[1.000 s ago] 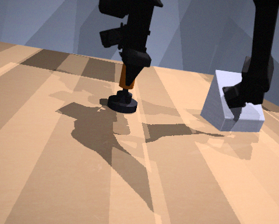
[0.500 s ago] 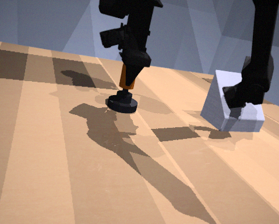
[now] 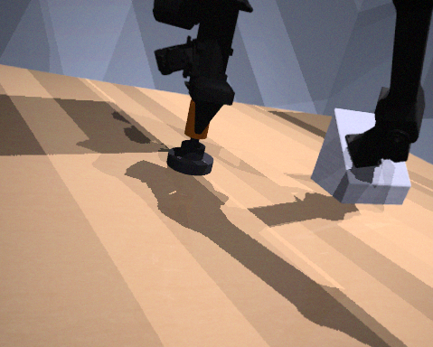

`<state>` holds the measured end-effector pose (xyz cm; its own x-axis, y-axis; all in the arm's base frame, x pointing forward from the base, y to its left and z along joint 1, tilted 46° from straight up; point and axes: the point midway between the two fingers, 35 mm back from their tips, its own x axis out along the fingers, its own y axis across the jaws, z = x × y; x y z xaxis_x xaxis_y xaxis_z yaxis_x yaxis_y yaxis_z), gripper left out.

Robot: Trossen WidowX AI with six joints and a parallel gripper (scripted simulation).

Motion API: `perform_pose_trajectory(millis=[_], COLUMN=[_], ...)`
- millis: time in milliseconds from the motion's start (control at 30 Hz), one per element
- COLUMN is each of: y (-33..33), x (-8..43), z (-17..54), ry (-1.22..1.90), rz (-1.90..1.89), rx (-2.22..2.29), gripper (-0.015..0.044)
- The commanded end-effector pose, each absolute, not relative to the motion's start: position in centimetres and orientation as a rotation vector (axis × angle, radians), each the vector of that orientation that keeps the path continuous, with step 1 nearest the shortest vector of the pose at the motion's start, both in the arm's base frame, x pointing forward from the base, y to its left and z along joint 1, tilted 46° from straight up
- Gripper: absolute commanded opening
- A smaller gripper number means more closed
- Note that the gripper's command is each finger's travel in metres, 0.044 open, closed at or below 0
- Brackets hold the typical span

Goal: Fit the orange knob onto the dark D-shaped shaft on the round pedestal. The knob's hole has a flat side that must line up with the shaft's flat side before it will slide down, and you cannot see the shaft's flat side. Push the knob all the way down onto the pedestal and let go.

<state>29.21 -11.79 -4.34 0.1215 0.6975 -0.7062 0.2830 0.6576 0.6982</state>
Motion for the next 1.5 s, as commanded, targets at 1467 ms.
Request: perform_pose_trajectory(millis=[1467], y=[-11.74], x=[29.27], z=[-4.39], ry=[1.52], rz=[0.213], rx=[1.037], gripper=[0.0])
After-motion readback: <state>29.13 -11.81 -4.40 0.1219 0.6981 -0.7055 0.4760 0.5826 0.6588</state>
